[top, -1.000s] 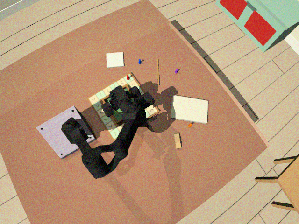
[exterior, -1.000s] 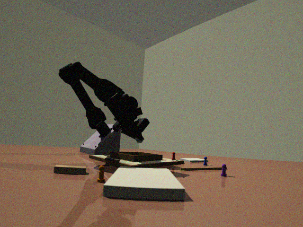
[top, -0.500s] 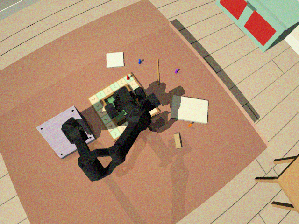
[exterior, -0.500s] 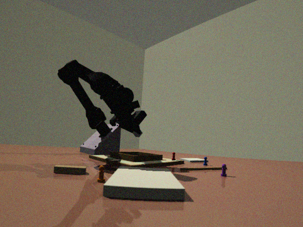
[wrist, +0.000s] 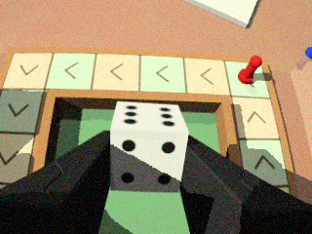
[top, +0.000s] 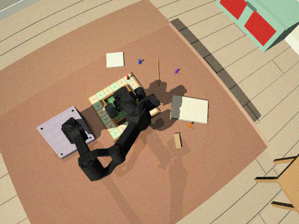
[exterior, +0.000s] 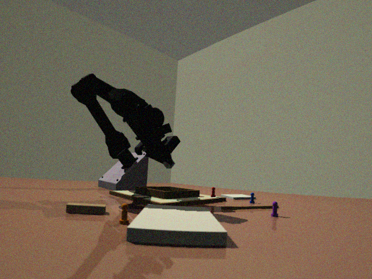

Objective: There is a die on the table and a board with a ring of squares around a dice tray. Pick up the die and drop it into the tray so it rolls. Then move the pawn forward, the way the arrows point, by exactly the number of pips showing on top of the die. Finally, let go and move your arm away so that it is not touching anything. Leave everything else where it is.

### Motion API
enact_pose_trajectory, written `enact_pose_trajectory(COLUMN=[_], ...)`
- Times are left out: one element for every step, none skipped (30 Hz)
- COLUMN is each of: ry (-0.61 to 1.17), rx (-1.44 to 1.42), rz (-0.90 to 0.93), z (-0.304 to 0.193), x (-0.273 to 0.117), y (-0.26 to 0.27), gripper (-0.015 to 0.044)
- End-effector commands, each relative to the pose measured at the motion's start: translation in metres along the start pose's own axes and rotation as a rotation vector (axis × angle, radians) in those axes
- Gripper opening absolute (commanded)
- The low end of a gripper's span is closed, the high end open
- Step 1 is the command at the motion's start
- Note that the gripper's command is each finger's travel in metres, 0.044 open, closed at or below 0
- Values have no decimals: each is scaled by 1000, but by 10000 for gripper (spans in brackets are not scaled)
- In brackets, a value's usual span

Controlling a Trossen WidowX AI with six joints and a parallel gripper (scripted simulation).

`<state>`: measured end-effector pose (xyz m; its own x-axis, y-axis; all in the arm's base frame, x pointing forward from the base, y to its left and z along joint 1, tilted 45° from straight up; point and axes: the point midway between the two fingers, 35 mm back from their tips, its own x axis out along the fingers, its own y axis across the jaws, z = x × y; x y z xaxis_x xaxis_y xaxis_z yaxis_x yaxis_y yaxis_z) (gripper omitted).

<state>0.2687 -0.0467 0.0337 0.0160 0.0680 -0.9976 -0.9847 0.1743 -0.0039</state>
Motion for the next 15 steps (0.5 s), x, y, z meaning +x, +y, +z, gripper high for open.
enact_pose_trajectory(ry=[0, 0, -2, -4, -6, -6, -6, -6, -6, -6, 10, 59, 143, 250, 360], rx=[0, 0, -1, -3, -4, -4, -4, -4, -4, -4, -1, 8, 21, 32, 38], rz=[0, 0, 0, 0, 0, 0, 0, 0, 0, 0, 8, 28, 56, 81, 93], z=[0, 2, 10, 21, 28, 30, 30, 30, 30, 30, 30, 28, 26, 23, 20], x=[0, -2, -8, -18, -24, -26, -26, -26, -26, -26, -25, -19, -12, -3, 3], y=[0, 0, -1, -1, 0, 0, 0, 0, 0, 0, 0, 2, 3, 5, 6], gripper=[210, 236, 263, 289, 315, 341, 367, 394, 420, 440, 440, 440, 440, 440, 440])
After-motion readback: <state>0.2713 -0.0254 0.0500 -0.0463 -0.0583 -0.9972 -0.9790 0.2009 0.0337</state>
